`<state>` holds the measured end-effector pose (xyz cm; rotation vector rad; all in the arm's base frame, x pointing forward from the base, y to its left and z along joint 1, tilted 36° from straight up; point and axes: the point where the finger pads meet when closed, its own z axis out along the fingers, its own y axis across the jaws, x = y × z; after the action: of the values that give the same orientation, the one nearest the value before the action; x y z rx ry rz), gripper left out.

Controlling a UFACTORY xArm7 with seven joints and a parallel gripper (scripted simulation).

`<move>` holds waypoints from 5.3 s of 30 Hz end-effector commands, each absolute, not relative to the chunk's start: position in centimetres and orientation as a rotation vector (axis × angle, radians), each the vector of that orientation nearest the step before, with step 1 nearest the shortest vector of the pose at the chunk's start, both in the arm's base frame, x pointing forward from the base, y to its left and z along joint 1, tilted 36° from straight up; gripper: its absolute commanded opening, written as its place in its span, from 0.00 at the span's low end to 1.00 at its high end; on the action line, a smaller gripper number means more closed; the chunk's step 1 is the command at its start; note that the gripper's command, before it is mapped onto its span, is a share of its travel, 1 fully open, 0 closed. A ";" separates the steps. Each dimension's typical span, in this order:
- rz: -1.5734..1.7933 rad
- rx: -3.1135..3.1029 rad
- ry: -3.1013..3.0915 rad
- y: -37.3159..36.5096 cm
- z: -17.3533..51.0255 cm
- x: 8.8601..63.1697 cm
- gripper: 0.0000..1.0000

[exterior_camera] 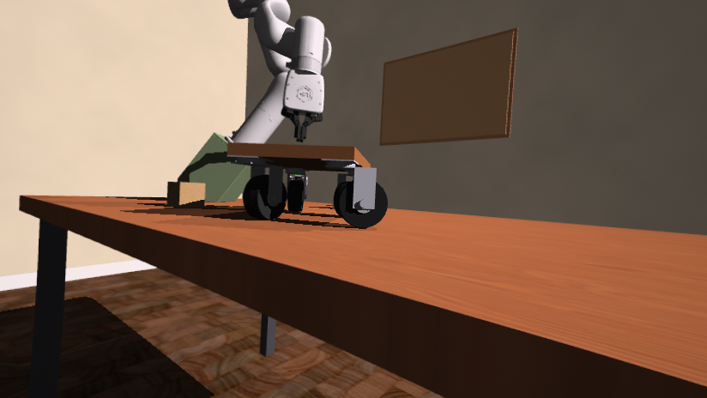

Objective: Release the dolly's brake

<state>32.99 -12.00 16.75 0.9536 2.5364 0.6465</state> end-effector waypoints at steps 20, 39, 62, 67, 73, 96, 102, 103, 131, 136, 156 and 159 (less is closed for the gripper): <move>0.244 -0.658 2.455 -11.6 15.3 34.0 0.00; 0.208 -0.874 2.370 -11.6 15.3 34.0 0.00; 0.208 -0.874 2.370 -11.5 15.0 34.2 0.00; 0.208 -0.874 2.370 -11.4 14.7 34.4 0.00; 0.208 -0.874 2.370 -11.1 14.0 34.8 0.00; 0.208 -0.874 2.370 -9.7 10.8 36.7 0.00; 0.208 -0.874 2.370 -9.6 10.4 36.9 0.00; 0.208 -0.874 2.370 -9.6 10.3 37.0 0.00; 0.208 -0.874 2.370 -9.4 9.9 37.2 0.00; 0.208 -0.874 2.370 -9.4 9.9 37.2 0.00; 0.208 -0.874 2.370 -9.5 9.9 37.3 0.00; 0.208 -0.874 2.370 -9.5 9.9 37.3 0.00</move>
<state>37.22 -9.39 9.88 -0.8750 2.3702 0.2112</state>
